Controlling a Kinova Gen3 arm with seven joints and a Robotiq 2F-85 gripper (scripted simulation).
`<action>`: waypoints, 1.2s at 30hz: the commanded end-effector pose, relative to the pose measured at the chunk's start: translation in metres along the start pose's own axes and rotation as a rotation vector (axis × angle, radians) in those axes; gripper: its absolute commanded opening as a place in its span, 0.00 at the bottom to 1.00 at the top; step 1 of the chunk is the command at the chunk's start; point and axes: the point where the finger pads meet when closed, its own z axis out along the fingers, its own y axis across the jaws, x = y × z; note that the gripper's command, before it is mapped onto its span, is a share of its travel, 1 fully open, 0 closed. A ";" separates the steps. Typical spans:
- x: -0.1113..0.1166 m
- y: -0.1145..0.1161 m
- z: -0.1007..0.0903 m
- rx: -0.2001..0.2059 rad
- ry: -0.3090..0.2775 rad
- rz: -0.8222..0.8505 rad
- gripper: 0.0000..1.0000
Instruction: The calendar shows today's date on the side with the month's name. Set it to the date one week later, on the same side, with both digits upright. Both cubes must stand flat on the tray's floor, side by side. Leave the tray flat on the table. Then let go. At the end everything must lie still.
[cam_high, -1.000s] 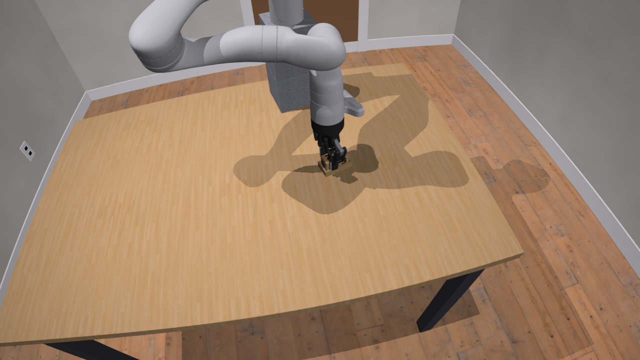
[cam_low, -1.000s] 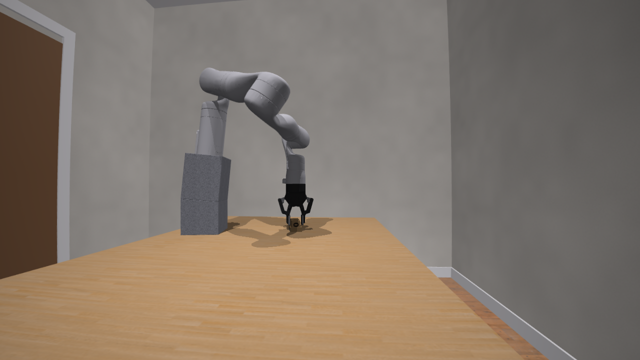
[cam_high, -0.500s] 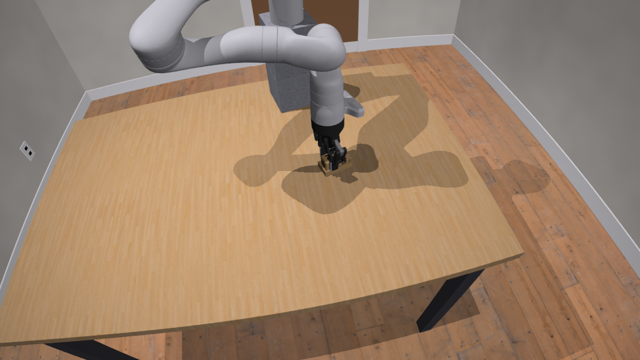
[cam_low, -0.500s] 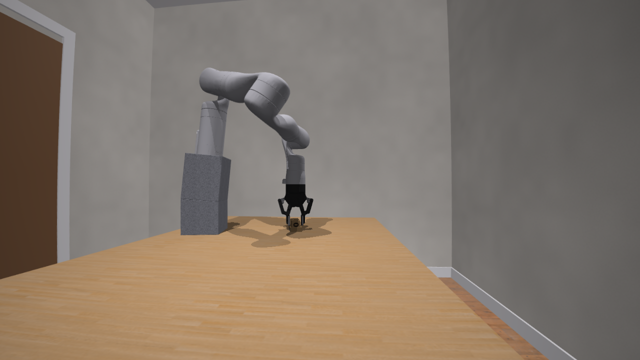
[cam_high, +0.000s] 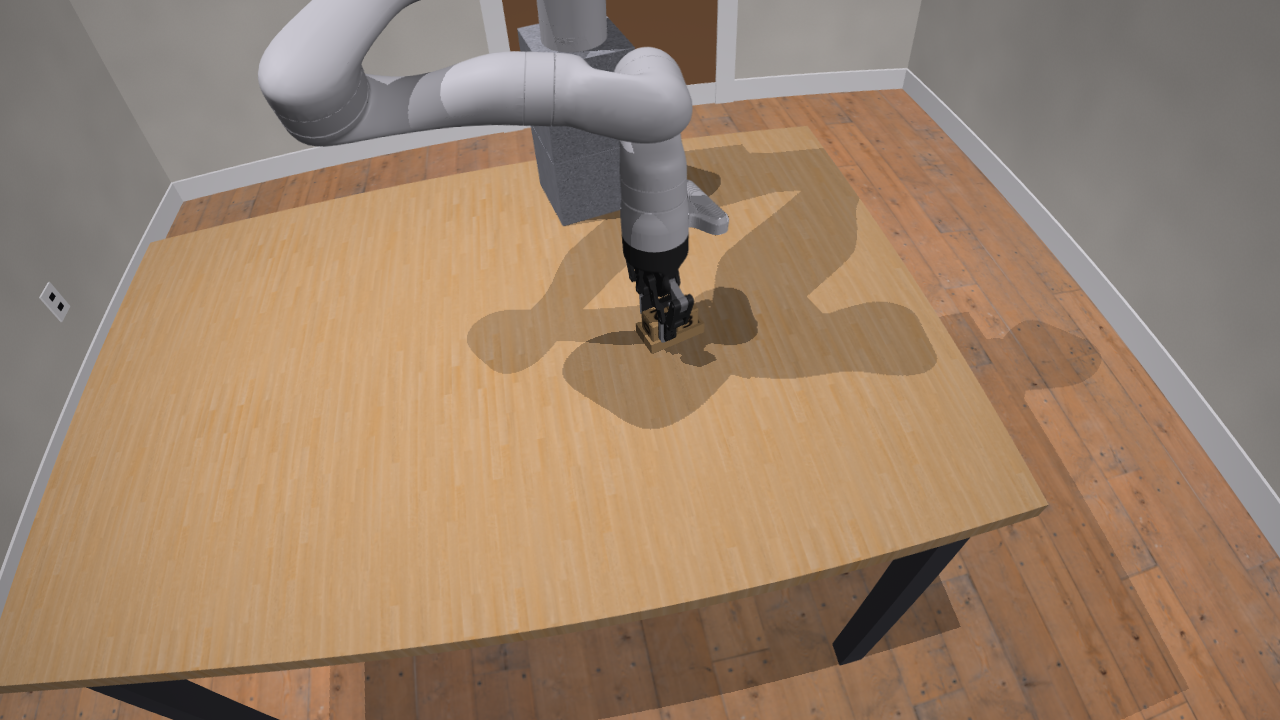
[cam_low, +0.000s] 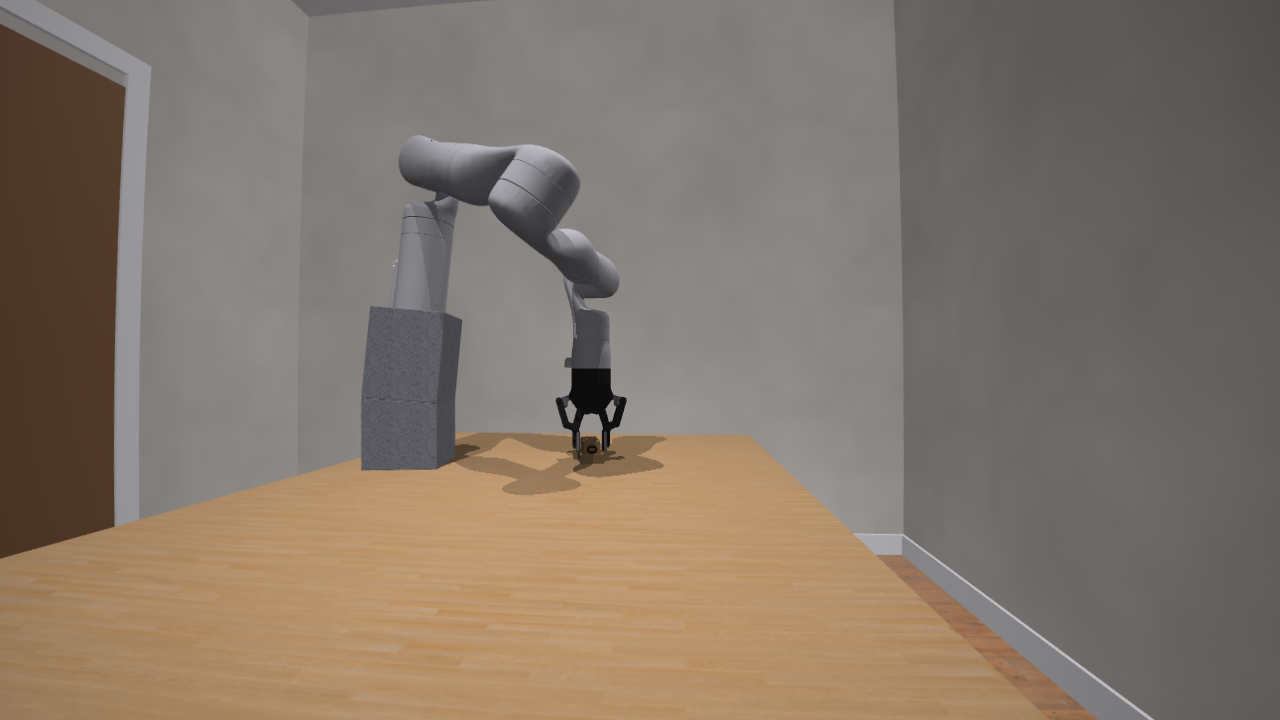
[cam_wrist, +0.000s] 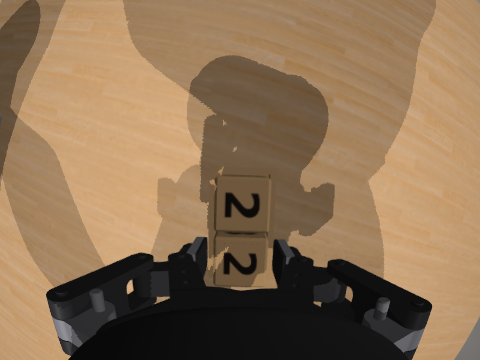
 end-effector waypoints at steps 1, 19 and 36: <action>0.000 0.000 0.000 -0.001 0.000 0.000 0.48; 0.000 0.000 0.000 -0.001 0.000 0.000 0.28; 0.000 0.000 0.000 -0.001 0.000 0.000 0.28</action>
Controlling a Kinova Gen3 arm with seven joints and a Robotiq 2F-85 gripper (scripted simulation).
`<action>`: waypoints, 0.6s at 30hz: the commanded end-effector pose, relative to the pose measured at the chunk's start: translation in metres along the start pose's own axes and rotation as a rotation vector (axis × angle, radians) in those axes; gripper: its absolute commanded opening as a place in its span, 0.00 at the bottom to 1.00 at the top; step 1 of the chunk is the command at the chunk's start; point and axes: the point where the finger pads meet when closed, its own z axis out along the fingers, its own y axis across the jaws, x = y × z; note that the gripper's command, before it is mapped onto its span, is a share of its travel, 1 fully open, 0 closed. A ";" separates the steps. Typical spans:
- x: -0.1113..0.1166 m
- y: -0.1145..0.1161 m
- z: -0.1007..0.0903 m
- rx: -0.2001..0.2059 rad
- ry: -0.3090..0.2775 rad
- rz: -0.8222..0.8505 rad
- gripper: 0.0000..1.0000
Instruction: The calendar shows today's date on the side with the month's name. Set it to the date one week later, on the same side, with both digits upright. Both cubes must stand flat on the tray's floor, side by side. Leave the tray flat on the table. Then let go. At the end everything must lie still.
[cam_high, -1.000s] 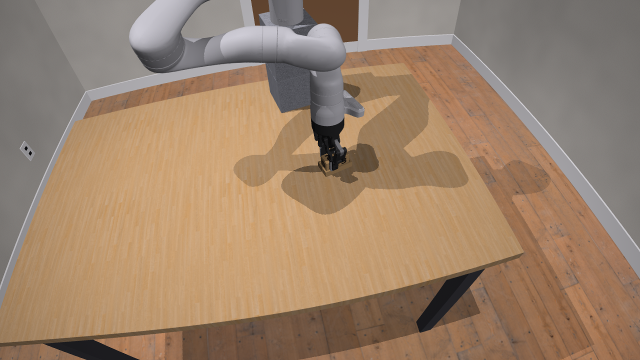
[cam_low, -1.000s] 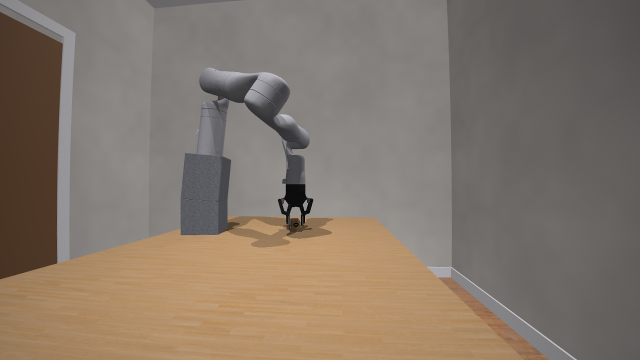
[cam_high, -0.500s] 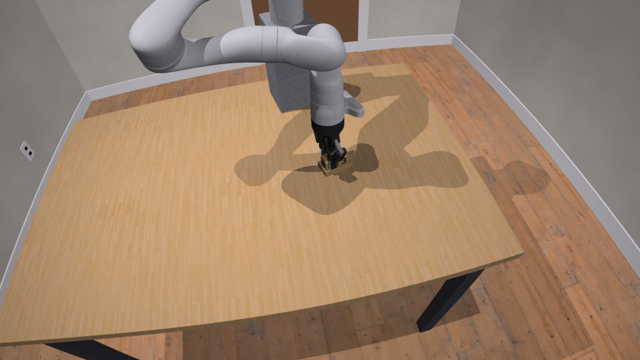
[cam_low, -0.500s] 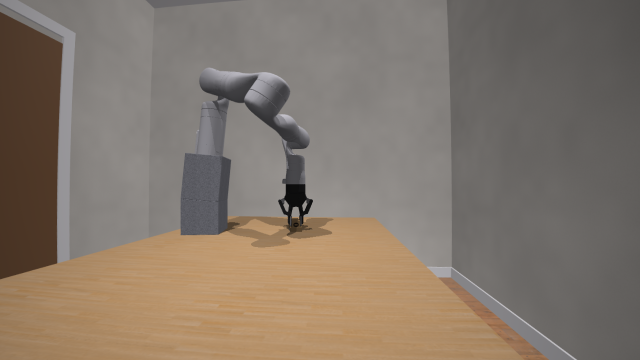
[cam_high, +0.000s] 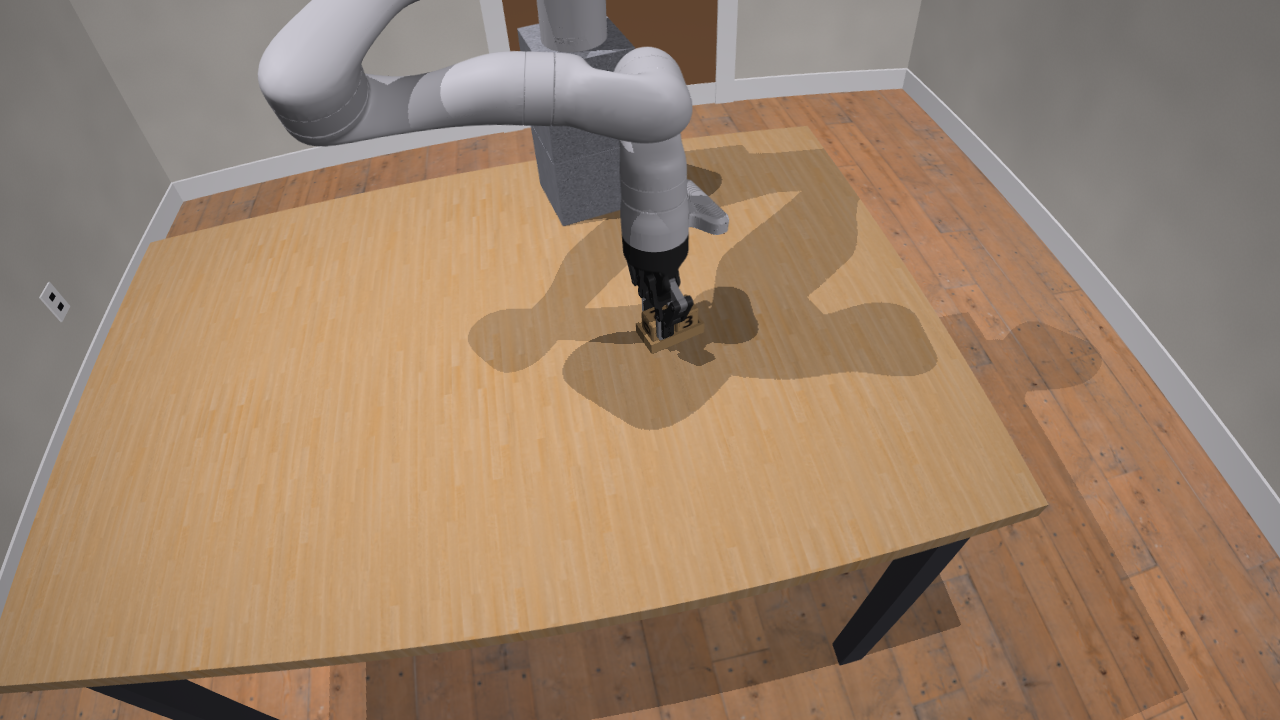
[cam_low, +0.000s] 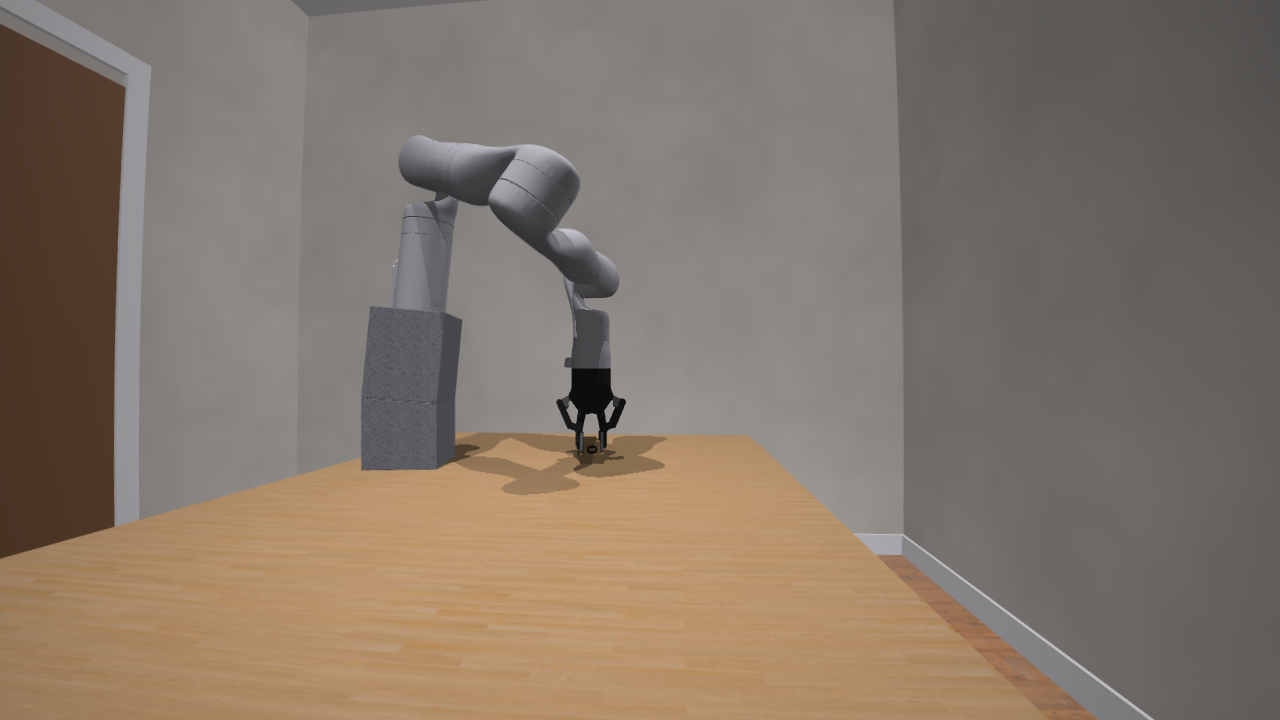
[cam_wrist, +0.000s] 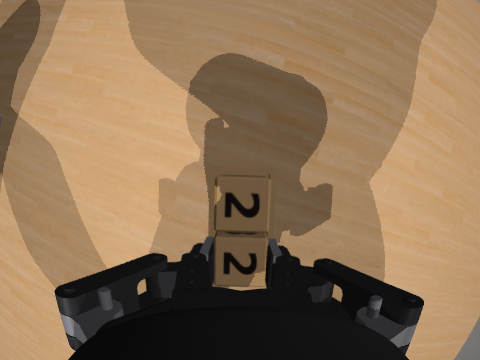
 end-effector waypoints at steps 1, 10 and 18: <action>0.000 0.000 0.000 -0.001 0.000 0.000 0.28; 0.000 0.000 -0.004 -0.001 0.000 0.000 0.28; 0.000 0.000 -0.040 -0.001 0.000 0.000 0.28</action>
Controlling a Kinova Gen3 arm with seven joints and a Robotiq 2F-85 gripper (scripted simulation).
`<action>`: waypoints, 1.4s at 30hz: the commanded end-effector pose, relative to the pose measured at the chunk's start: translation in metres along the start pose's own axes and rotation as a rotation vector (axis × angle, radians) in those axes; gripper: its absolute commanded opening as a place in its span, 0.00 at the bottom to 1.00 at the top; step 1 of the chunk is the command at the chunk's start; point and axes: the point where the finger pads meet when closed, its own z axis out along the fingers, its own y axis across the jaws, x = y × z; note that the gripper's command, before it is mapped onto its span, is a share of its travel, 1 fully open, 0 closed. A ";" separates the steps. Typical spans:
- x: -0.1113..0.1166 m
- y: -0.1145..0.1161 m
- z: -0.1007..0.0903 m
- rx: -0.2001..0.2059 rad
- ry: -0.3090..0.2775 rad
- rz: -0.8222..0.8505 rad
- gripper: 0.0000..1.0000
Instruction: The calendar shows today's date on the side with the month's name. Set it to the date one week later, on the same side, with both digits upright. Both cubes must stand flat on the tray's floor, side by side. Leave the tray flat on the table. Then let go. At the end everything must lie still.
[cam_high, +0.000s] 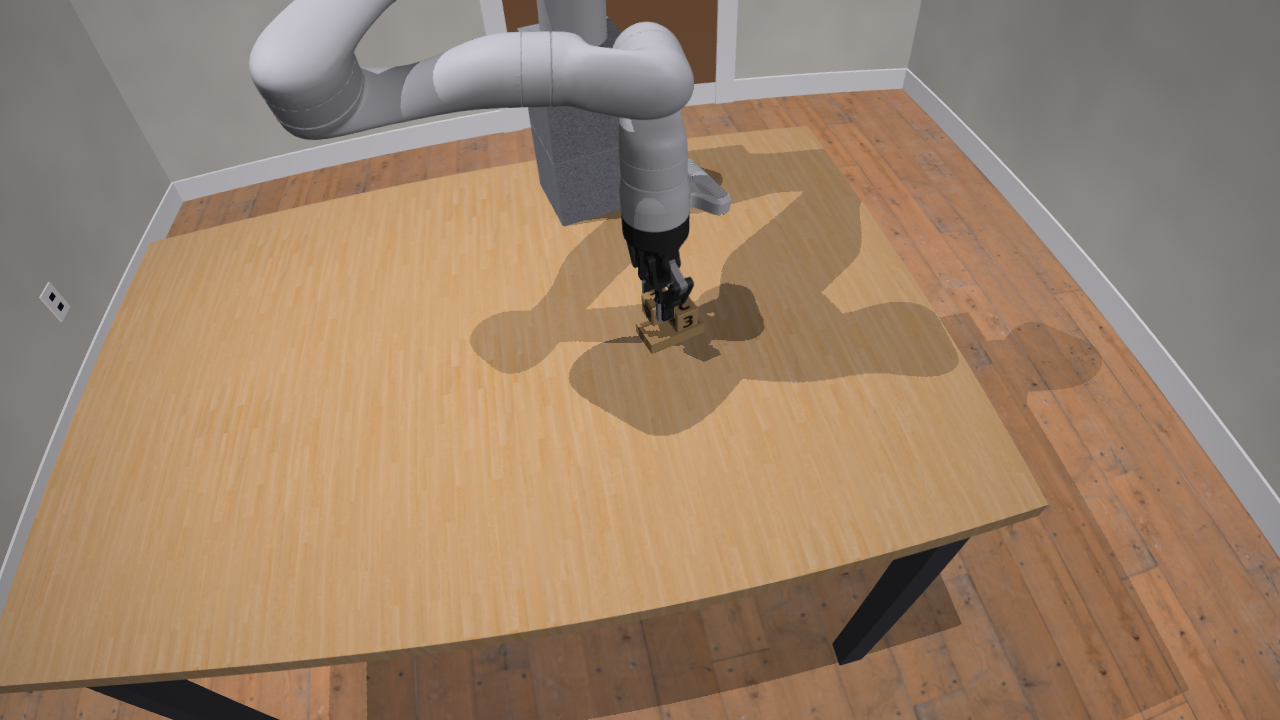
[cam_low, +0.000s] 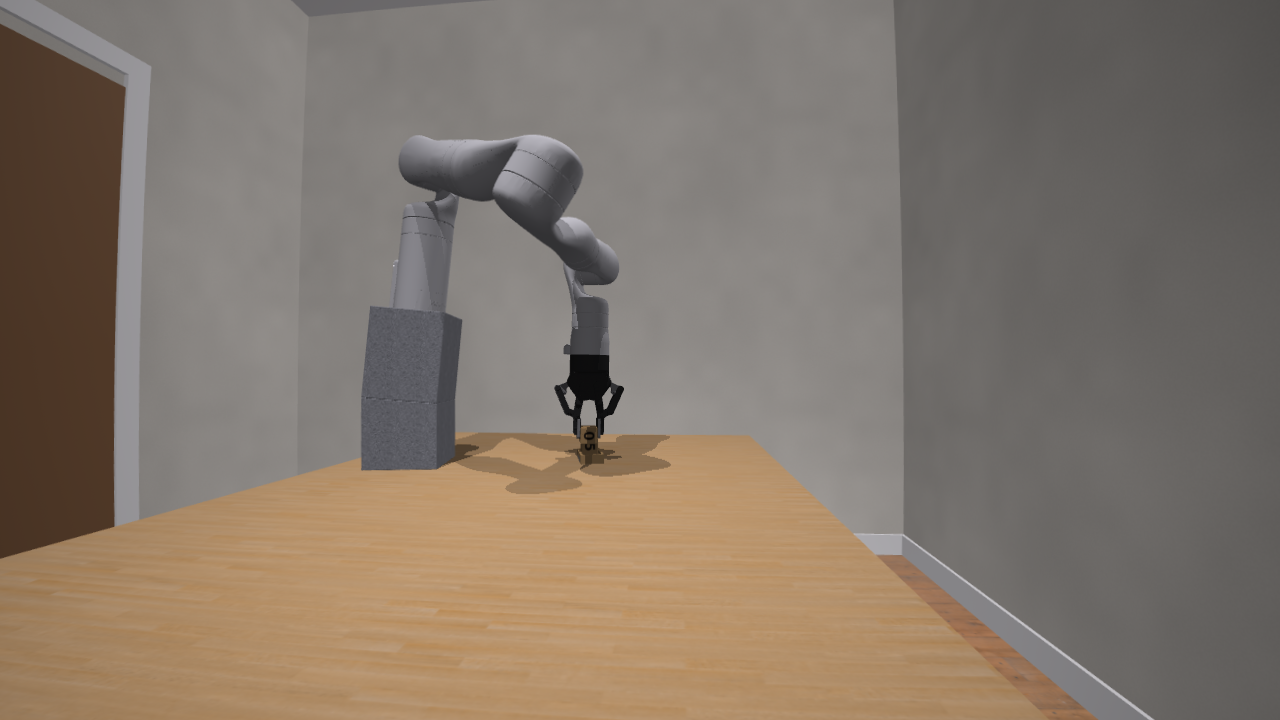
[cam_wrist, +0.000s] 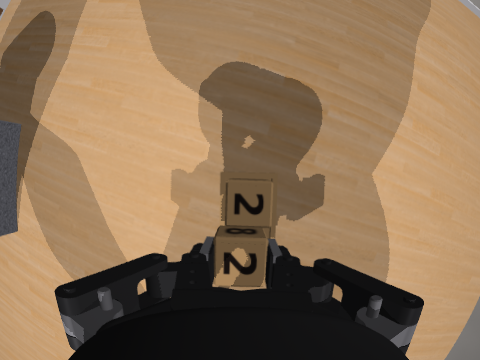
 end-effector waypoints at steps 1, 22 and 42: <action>-0.003 0.005 -0.022 -0.015 -0.008 -0.009 0.28; -0.003 0.004 -0.075 -0.015 -0.008 -0.009 0.28; -0.045 0.007 -0.070 -0.012 -0.008 -0.185 0.28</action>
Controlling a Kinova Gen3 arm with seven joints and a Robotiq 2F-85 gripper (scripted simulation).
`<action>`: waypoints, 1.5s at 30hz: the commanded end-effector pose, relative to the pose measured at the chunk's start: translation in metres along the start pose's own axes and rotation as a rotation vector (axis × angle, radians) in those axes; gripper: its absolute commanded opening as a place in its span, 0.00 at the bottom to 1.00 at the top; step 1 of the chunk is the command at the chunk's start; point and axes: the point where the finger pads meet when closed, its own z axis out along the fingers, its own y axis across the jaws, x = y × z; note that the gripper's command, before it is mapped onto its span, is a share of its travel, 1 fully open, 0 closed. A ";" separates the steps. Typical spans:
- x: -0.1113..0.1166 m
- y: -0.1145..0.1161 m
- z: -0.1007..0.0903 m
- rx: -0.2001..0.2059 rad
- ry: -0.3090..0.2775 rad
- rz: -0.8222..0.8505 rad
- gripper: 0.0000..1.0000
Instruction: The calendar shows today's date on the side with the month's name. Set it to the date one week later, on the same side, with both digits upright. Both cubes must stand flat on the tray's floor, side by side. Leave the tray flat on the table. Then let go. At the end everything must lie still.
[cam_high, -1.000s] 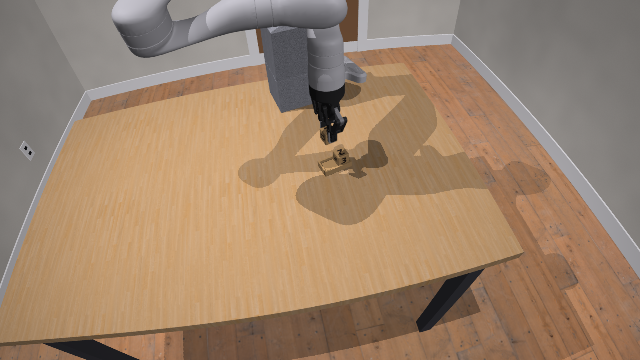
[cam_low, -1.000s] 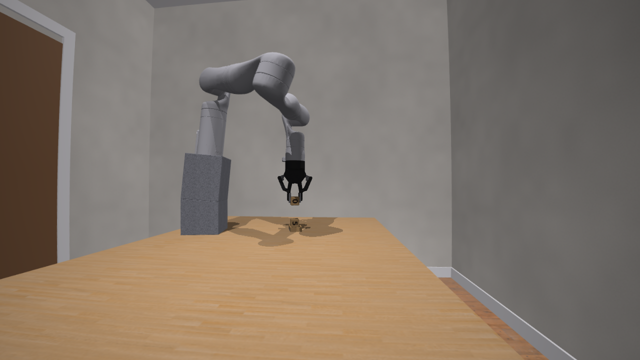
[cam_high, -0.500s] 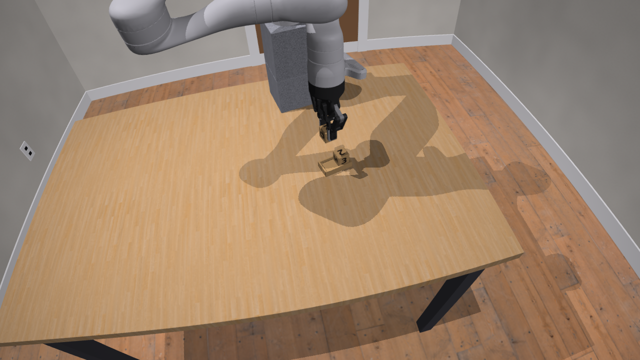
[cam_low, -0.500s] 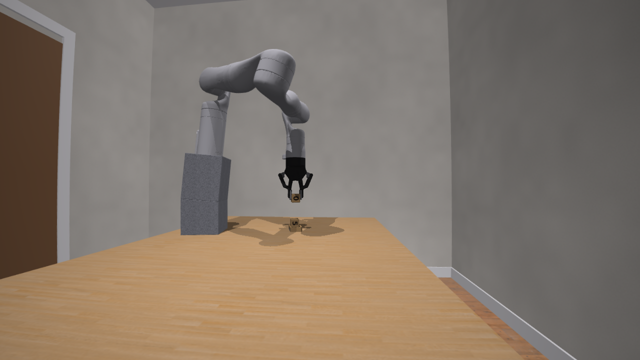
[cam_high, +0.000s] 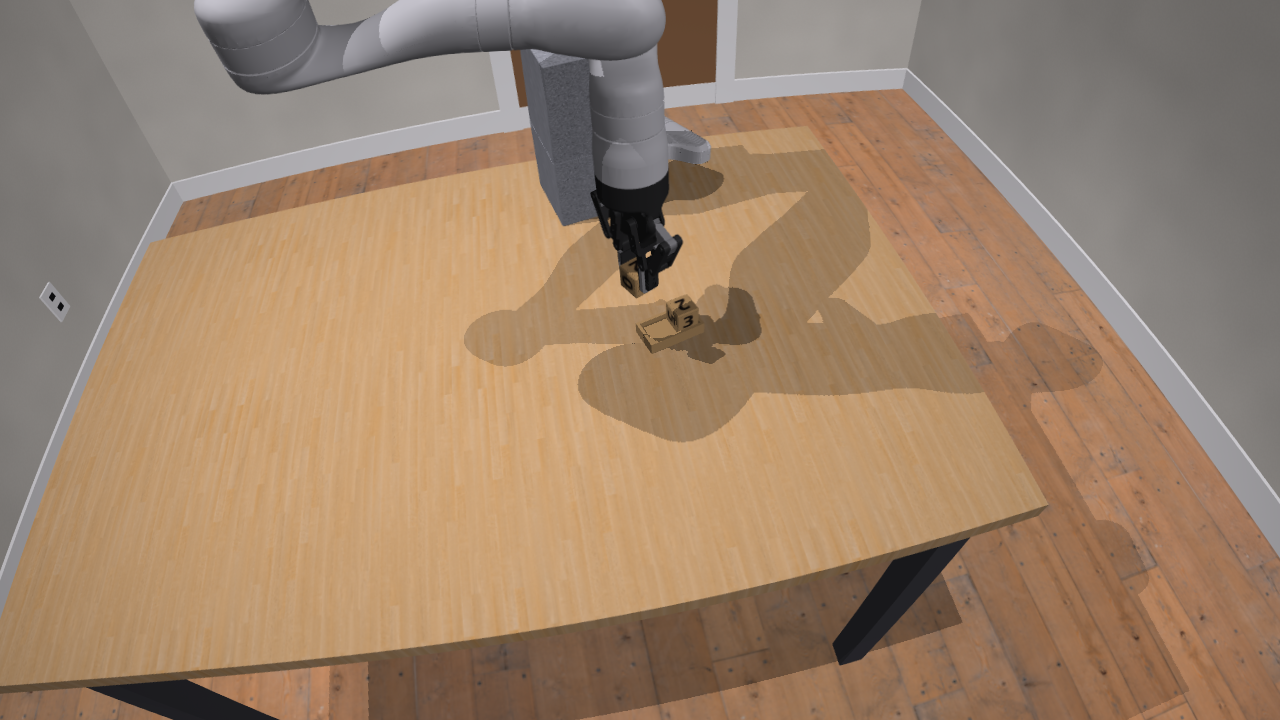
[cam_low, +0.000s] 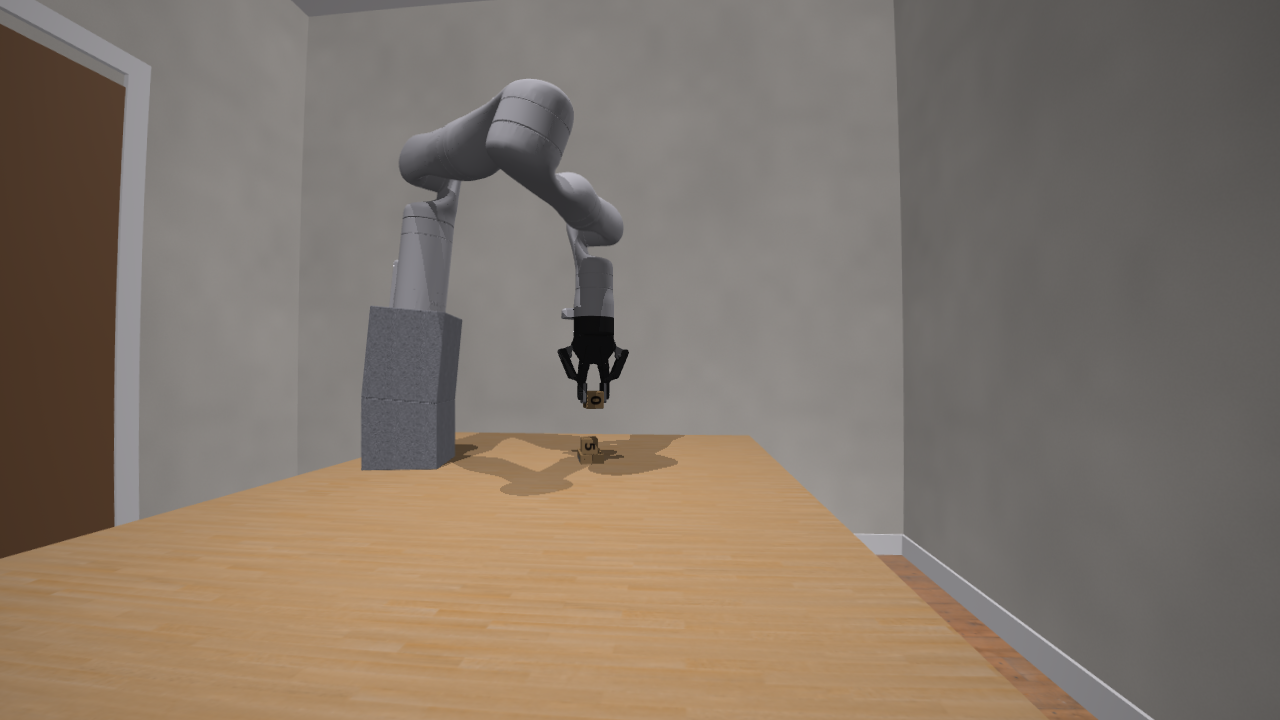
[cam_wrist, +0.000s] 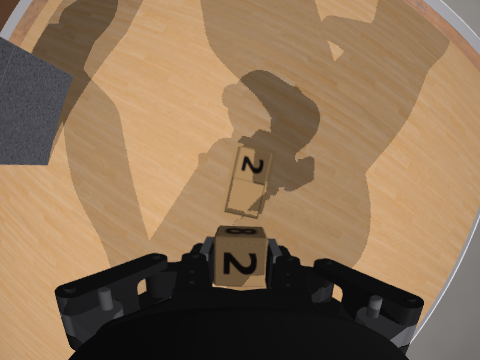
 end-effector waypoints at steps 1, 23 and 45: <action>-0.017 -0.002 -0.001 -0.002 -0.009 0.008 0.28; -0.067 -0.014 0.003 -0.003 -0.011 -0.185 0.28; -0.067 -0.014 0.021 -0.003 -0.010 -0.185 0.28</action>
